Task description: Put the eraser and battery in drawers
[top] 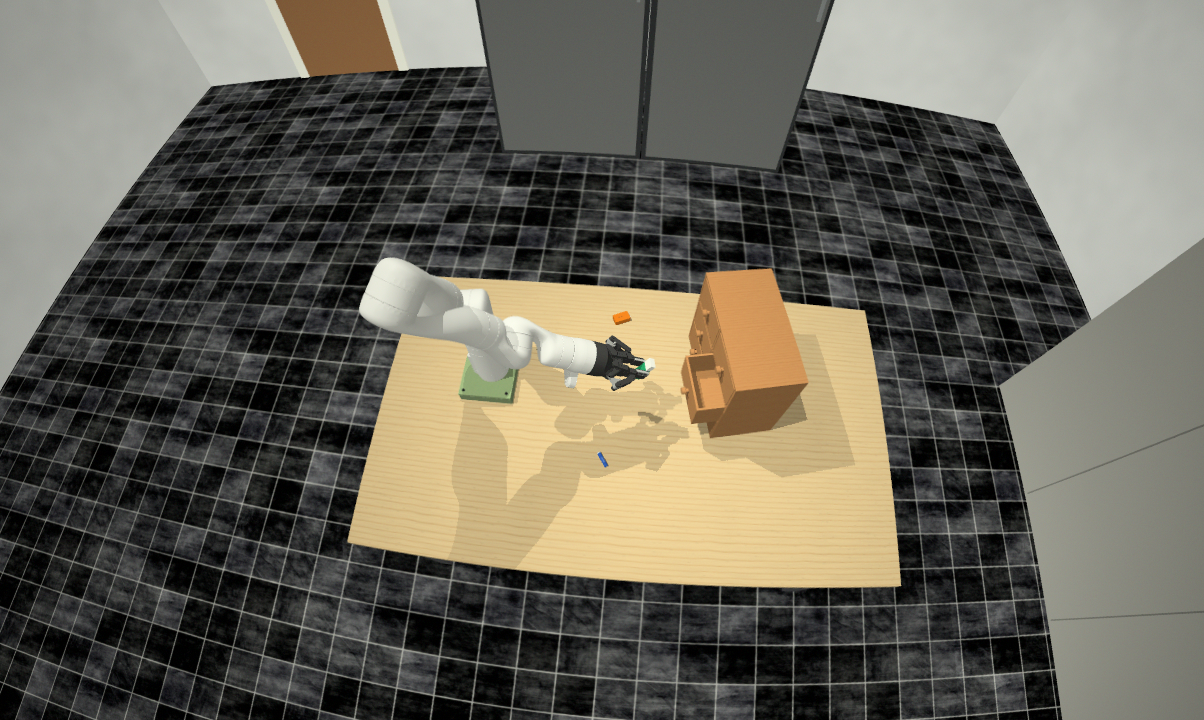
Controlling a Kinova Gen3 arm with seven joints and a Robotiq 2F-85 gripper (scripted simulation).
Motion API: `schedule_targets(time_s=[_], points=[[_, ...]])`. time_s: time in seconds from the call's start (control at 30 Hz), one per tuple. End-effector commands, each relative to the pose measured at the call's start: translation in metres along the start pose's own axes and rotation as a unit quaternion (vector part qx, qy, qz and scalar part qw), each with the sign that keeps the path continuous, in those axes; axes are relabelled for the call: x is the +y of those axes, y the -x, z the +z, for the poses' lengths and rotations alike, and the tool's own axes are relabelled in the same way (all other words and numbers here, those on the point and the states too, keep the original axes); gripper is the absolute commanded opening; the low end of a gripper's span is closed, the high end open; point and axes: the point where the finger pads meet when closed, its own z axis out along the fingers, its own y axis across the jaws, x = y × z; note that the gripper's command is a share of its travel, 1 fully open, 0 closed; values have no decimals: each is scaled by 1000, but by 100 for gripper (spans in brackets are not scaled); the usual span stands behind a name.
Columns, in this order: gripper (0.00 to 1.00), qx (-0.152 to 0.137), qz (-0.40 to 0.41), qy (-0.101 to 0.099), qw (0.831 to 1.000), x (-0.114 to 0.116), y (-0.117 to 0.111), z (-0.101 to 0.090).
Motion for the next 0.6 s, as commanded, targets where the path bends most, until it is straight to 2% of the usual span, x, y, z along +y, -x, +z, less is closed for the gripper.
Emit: schedule_targets(time_s=[0.0,0.57], points=[[19,-2,3,4,1000,3,-1,1],[19,-5,3,7,1000,3,1,5]])
